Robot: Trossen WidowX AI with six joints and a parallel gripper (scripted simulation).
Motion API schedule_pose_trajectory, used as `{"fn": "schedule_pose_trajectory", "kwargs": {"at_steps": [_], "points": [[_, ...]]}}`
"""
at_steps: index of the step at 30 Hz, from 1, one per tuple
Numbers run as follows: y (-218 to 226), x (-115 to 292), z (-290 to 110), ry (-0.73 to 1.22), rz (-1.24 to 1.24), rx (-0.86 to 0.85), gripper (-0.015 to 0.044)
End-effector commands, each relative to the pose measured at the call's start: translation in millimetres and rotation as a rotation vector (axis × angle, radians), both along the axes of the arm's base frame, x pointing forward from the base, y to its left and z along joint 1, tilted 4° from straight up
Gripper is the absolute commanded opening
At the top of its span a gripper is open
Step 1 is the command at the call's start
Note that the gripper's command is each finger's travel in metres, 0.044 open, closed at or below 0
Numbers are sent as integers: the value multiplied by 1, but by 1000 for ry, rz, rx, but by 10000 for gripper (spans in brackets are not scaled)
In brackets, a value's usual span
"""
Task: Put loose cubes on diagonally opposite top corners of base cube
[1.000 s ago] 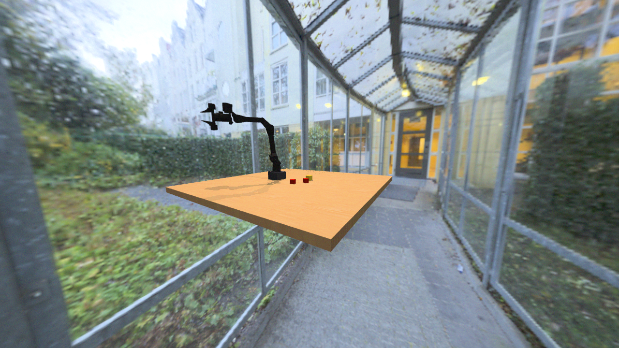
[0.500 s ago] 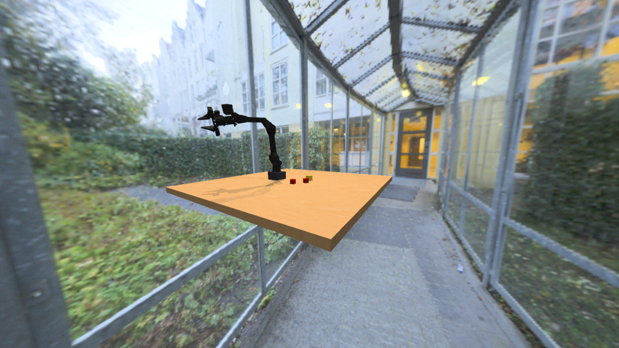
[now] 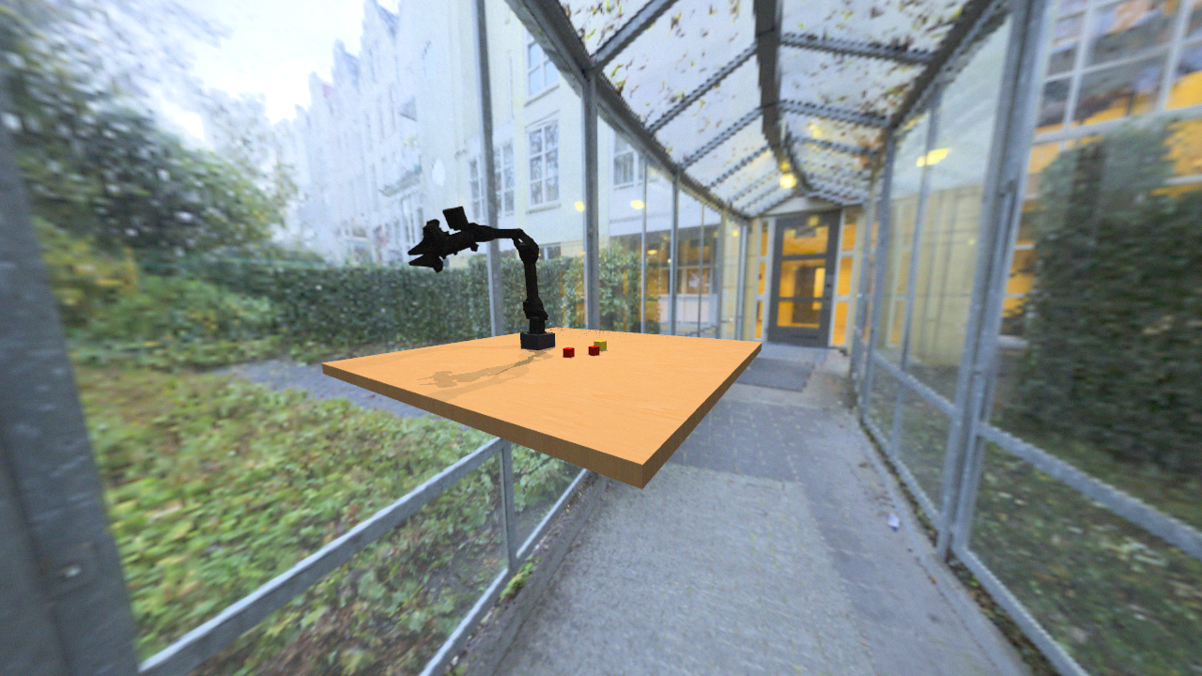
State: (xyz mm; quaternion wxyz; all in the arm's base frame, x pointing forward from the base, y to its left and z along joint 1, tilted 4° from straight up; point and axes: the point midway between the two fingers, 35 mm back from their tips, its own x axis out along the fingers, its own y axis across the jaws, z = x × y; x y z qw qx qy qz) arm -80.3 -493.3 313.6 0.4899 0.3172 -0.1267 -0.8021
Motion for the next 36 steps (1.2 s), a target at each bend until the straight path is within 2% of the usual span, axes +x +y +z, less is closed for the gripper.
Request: {"fn": "schedule_pose_trajectory", "kwargs": {"at_steps": [1,17,27,36], "points": [[0,51,-19,100,168,108,265],[44,207,-74,464,747,364,265],[99,287,-105,718,1130,457,265],[162,343,-130,959,1482,496,265]]}}
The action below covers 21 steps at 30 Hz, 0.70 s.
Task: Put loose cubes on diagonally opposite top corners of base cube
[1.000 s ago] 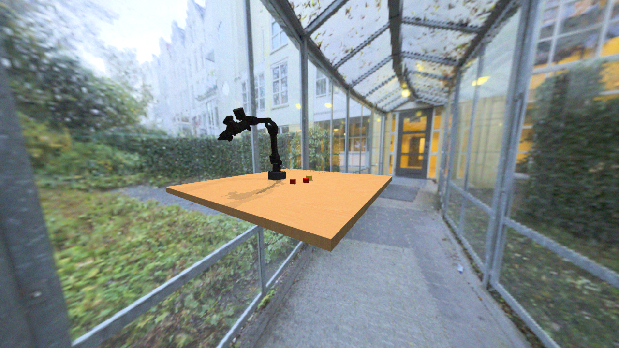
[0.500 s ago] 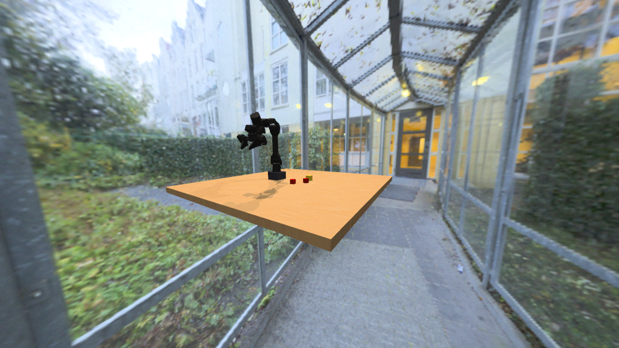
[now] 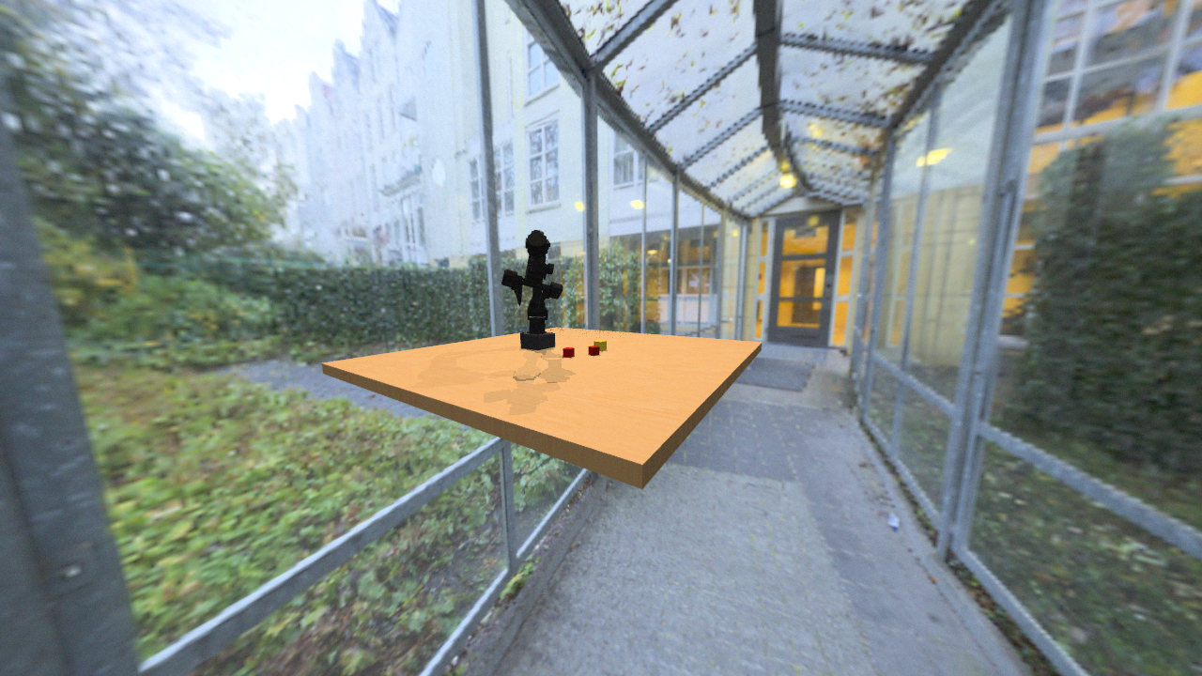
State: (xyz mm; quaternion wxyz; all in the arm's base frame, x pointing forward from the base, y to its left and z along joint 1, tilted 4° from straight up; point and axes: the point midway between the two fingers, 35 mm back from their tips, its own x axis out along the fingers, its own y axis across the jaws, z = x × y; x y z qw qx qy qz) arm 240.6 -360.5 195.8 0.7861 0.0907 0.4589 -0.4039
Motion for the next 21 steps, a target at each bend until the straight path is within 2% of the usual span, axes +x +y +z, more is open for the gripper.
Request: {"fn": "schedule_pose_trajectory", "kwargs": {"at_steps": [1,11,21], "points": [[37,27,-14,100,212,34,265],[117,67,-38,288,651,77,265],[201,83,-57,460,1099,100,265]]}}
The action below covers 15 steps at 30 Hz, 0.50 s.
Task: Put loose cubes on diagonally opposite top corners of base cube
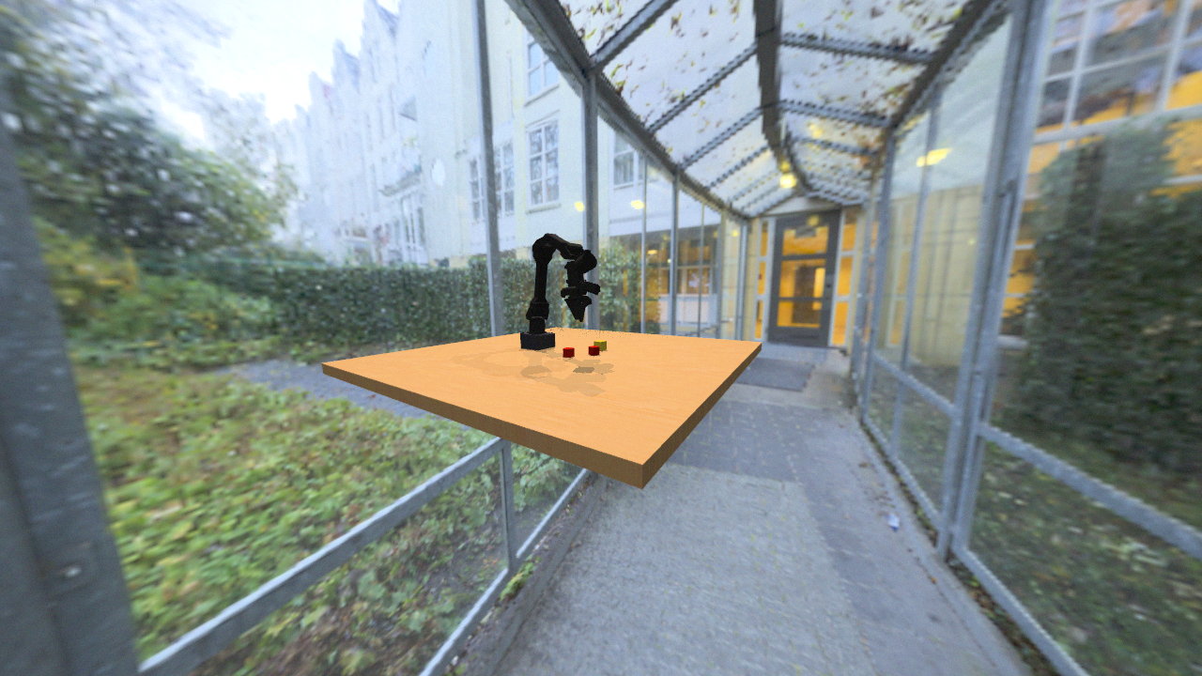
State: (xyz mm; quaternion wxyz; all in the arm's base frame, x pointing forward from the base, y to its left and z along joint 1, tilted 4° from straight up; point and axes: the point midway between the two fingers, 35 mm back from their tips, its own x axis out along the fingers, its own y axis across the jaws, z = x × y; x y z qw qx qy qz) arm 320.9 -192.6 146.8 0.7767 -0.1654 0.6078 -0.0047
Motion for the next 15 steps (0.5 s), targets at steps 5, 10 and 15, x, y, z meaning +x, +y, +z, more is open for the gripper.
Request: {"fn": "schedule_pose_trajectory", "kwargs": {"at_steps": [5,10,15], "points": [[74,3,-16,141,407,31,265],[113,-1,-23,214,635,47,265],[135,-6,-26,254,768,56,265]]}}
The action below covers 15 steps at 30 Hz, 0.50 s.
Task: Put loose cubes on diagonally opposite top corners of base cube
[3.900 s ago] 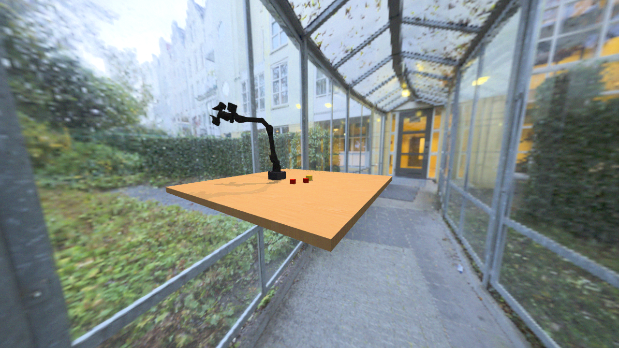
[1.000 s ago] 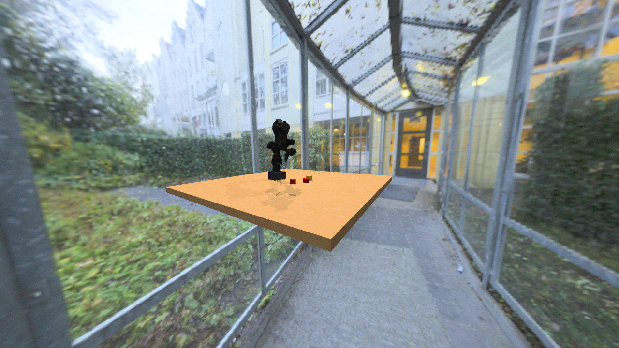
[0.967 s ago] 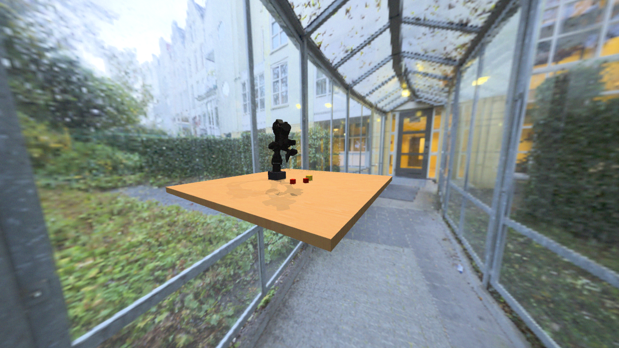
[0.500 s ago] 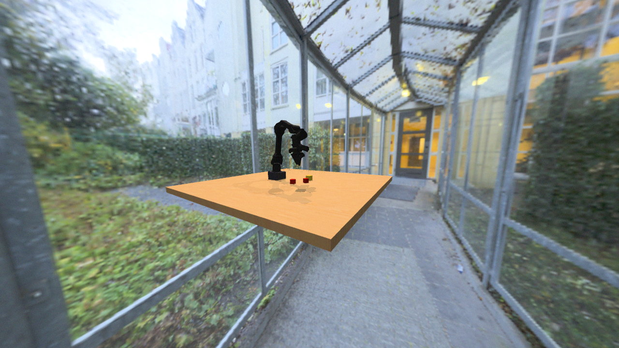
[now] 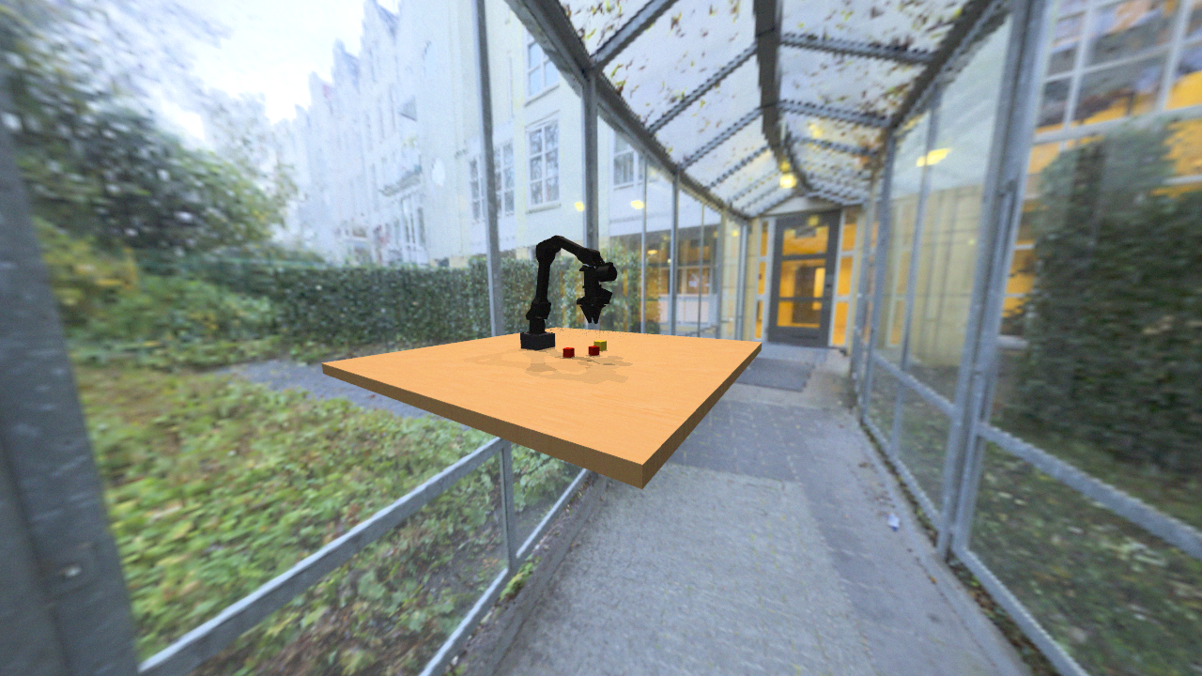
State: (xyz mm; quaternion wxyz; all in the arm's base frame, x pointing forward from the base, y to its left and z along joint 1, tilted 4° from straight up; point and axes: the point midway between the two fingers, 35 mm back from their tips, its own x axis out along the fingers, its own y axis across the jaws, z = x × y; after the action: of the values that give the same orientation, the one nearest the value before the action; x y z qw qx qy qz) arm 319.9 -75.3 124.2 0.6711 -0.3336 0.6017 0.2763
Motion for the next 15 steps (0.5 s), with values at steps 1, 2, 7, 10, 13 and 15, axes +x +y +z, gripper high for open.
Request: {"fn": "schedule_pose_trajectory", "kwargs": {"at_steps": [1,2,7,10,13,15], "points": [[18,-6,-4,39,117,10,265],[18,-6,-4,39,117,10,265],[18,-6,-4,39,117,10,265],[18,-4,-9,39,117,10,265],[18,-1,-35,38,117,10,265],[18,0,-53,39,117,10,265]]}}
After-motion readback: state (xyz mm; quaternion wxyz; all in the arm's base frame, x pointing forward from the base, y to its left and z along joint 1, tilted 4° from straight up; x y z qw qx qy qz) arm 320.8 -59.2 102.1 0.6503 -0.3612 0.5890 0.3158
